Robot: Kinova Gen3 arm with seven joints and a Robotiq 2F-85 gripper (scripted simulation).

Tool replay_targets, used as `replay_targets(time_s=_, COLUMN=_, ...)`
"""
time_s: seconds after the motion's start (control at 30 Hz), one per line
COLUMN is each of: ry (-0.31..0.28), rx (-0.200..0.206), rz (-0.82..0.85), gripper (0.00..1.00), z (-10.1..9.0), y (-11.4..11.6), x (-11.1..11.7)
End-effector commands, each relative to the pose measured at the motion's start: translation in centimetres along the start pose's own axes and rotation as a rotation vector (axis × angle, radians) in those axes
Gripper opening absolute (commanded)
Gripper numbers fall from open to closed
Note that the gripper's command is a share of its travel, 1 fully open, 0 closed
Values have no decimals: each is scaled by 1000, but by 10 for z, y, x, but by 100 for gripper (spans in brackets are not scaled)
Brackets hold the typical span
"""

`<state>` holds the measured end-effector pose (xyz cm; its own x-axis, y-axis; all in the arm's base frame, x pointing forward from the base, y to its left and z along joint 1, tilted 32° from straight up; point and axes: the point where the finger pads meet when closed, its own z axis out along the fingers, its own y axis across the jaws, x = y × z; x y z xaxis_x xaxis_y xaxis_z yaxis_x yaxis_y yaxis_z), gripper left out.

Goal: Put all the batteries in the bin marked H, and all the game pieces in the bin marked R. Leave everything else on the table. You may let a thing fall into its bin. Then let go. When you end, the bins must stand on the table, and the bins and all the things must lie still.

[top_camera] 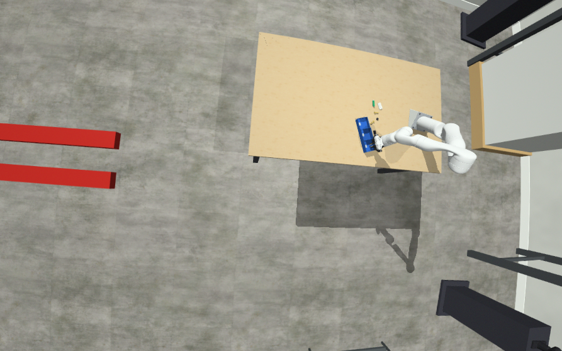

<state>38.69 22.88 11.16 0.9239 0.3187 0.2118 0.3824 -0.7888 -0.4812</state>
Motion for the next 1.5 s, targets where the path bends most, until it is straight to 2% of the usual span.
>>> replay_targets(time_s=0.0, ry=1, rx=-1, rz=1, gripper=9, z=1, y=1, x=0)
replay_targets(time_s=0.9, ry=1, rx=-1, rz=1, gripper=9, z=1, y=1, x=0)
replay_targets(time_s=1.47, ry=0, rx=0, rz=4, gripper=9, z=-21, y=1, x=0)
